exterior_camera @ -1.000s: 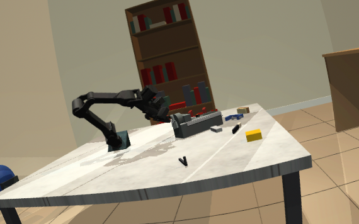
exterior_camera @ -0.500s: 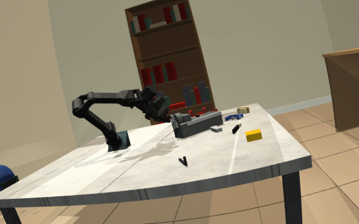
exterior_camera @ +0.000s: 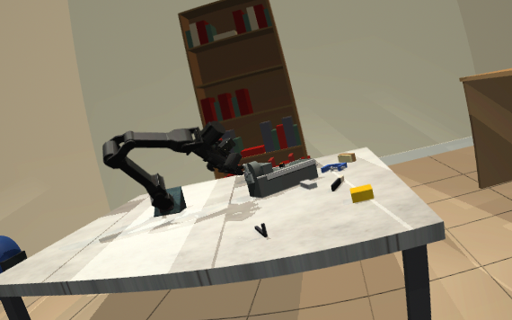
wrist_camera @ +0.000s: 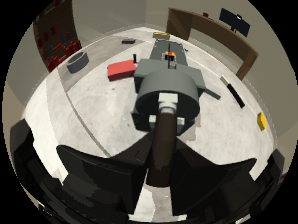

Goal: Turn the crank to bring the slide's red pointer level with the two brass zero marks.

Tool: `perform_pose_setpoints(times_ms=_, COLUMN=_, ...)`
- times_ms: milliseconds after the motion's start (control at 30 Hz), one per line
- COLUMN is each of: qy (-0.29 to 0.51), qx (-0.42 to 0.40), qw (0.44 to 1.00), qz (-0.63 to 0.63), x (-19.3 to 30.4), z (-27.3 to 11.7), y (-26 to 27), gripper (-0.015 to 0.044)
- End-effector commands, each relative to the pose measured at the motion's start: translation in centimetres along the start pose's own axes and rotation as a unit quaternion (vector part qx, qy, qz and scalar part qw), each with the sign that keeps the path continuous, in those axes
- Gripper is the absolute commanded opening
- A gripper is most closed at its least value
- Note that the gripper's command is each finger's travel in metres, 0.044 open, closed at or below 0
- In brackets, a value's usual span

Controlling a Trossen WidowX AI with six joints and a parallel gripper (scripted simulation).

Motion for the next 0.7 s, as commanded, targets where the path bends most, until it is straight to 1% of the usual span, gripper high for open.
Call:
perform_pose_setpoints(times_ms=0, qy=0.001, qx=0.011, qw=1.0, qz=0.005, x=0.0, z=-0.14, y=-0.76, gripper=0.0)
perform_pose_setpoints(times_ms=667, qy=0.001, qx=0.011, qw=1.0, qz=0.005, x=0.07, z=-0.07, y=-0.9, gripper=0.0)
Point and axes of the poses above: the point midway between the two fingers, 35 mm back from their tips, its own z axis out along the fingers, its own y axis across the jaws, x = y × z, the point moved 7 cm from there along -z, back along the fingers, and after that the axes turned 7 degrees about -z, right-handed, at the moved point
